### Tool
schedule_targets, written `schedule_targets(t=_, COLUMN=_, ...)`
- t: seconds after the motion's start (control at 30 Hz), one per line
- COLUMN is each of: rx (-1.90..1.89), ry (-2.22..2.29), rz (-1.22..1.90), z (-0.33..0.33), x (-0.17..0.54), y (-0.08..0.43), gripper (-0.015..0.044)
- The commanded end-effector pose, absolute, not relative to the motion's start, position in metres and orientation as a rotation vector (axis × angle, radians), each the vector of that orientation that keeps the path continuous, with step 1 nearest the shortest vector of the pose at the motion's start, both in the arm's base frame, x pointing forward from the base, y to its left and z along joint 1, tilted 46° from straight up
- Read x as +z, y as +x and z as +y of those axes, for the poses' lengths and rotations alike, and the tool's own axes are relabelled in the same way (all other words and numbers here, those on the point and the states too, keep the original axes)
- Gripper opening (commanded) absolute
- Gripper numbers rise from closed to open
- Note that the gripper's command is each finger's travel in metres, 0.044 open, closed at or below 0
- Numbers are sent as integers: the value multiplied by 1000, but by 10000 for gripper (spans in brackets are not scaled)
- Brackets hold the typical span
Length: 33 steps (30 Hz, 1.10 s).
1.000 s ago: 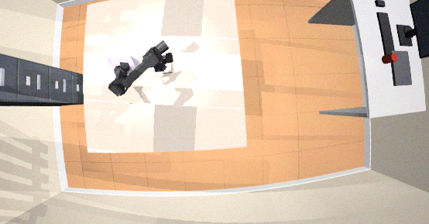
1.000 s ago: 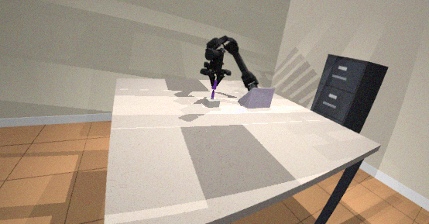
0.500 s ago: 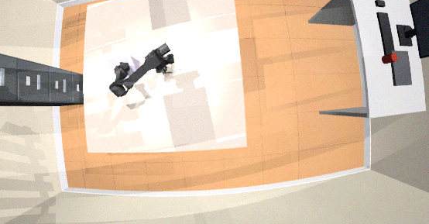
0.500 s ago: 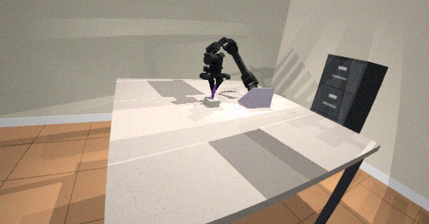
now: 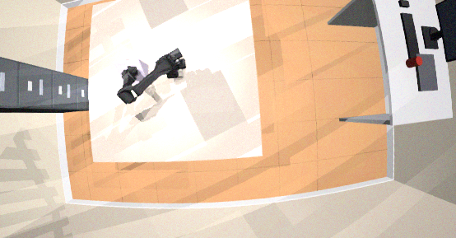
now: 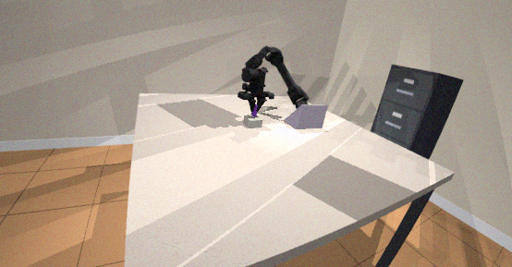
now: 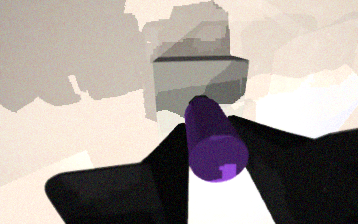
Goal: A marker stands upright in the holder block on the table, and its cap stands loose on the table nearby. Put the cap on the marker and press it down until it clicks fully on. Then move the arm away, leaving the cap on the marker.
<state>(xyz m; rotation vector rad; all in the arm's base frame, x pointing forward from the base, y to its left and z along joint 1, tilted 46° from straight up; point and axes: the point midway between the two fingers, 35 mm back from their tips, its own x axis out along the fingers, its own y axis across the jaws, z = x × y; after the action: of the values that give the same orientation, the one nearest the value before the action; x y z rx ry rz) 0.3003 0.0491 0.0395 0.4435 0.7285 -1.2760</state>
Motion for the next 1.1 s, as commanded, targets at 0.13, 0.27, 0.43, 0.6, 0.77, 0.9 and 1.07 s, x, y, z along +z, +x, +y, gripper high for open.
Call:
schedule_targets(t=0.13, rx=-1273, ry=438, rz=727, z=47, x=38, y=300, gripper=0)
schedule_targets(t=0.27, rx=-1276, ry=442, rz=729, z=48, x=38, y=300, gripper=105)
schedule_targets(t=0.43, rx=-1276, ry=442, rz=729, z=48, x=38, y=300, gripper=236)
schedule_targets(t=0.6, rx=-1276, ry=442, rz=729, z=48, x=38, y=300, gripper=368)
schedule_targets(t=0.77, rx=-1276, ry=443, rz=729, z=50, x=40, y=300, gripper=440)
schedule_targets(t=0.9, rx=-1275, ry=444, rz=733, z=86, x=74, y=296, gripper=440)
schedule_targets(t=1.07, rx=-1276, ry=443, rz=732, z=101, x=91, y=291, gripper=440)
